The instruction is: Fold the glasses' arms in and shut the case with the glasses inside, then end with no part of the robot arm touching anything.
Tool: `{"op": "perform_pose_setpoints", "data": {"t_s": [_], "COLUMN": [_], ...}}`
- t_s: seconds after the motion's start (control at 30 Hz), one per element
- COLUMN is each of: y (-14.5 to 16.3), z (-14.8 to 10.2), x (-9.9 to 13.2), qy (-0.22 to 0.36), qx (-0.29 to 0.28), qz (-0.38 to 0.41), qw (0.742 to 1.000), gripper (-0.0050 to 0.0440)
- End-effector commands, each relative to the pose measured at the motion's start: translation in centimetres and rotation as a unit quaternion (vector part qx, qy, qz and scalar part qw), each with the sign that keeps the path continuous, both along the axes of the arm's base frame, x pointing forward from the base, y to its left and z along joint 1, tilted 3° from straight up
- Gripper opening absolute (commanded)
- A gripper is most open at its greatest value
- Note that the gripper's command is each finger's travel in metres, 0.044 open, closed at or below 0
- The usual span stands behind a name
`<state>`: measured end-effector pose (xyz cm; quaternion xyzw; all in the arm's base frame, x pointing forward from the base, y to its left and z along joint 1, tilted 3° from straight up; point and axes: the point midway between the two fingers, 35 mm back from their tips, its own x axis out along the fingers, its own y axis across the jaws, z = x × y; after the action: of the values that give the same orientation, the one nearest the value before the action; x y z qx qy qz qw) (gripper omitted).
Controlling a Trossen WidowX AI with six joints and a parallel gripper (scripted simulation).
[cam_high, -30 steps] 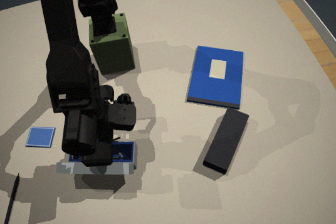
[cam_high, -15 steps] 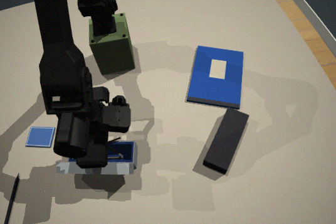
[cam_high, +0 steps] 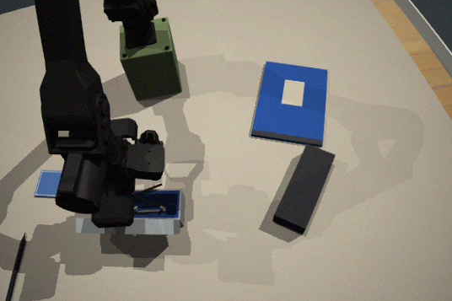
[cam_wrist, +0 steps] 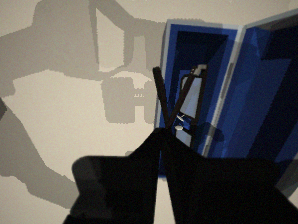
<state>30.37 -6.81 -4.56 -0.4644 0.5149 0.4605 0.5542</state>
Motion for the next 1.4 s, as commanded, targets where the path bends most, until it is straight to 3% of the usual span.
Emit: {"op": "perform_pose_setpoints", "data": {"t_s": [0.0, 1.0, 1.37], "y": [-0.8, -4.3, -4.3], "z": [-0.1, -0.2, -0.2], "x": [-0.1, -0.1, -0.5], "qy": [0.001, 0.001, 0.001], "qx": [0.0, 0.0, 0.0], "qz": [0.001, 0.001, 0.001], "qw": [1.0, 1.0, 1.0], "gripper": [0.0, 0.0, 0.0]}}
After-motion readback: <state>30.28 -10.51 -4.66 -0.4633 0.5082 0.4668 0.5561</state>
